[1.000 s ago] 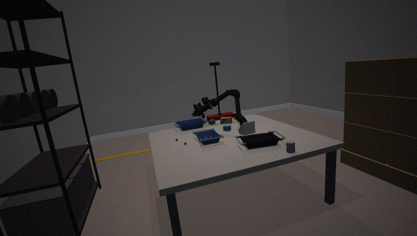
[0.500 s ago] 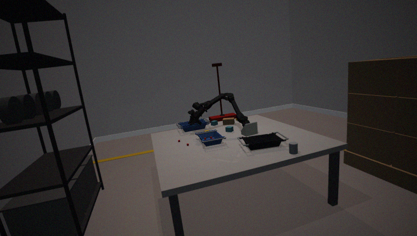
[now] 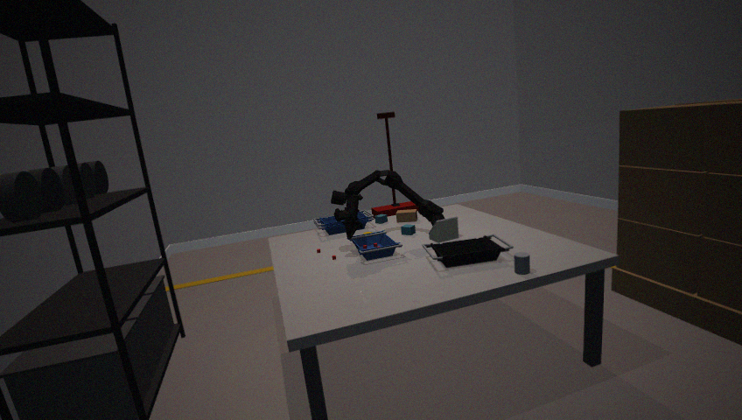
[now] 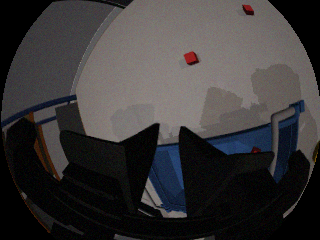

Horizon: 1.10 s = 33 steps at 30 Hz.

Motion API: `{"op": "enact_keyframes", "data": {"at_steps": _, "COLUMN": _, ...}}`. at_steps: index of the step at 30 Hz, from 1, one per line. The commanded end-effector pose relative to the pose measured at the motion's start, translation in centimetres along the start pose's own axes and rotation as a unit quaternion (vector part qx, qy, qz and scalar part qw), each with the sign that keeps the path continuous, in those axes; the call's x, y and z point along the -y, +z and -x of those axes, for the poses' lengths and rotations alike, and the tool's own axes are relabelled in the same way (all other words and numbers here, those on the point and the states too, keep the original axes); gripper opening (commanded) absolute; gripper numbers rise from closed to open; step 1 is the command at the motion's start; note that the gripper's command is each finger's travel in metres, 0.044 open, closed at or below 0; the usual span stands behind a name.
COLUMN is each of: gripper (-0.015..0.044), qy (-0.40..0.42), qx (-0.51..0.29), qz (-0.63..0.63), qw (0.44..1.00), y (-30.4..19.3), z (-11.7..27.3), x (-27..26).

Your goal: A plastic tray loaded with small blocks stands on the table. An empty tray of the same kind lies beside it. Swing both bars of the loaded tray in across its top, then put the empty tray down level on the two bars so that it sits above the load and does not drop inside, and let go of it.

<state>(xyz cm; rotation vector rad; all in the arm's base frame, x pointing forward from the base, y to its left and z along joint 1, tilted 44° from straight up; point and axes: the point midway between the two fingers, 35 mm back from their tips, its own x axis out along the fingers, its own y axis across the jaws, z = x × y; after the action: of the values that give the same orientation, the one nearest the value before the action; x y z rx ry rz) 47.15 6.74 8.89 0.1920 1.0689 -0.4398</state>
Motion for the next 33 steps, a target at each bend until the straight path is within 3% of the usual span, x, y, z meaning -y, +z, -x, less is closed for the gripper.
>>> {"op": "enact_keyframes", "data": {"at_steps": 1, "gripper": 0.0090, "qy": -0.055, "qx": -0.040, "qz": 0.051, "qw": 0.996, "y": -4.0, "z": -1.4, "x": -2.5}}
{"op": "enact_keyframes", "data": {"at_steps": 11, "gripper": 0.0090, "qy": -0.251, "qx": -0.088, "qz": 0.260, "qw": 0.928, "y": -17.4, "z": -3.2, "x": -7.3}}
{"op": "enact_keyframes", "data": {"at_steps": 22, "gripper": 0.0090, "qy": -0.254, "qx": -0.087, "qz": 0.263, "qw": 0.927, "y": -17.6, "z": -3.5, "x": -7.2}}
{"op": "enact_keyframes", "data": {"at_steps": 33, "gripper": 0.0090, "qy": -0.254, "qx": -0.087, "qz": 0.263, "qw": 0.927, "y": -17.6, "z": -6.5, "x": -5.5}}
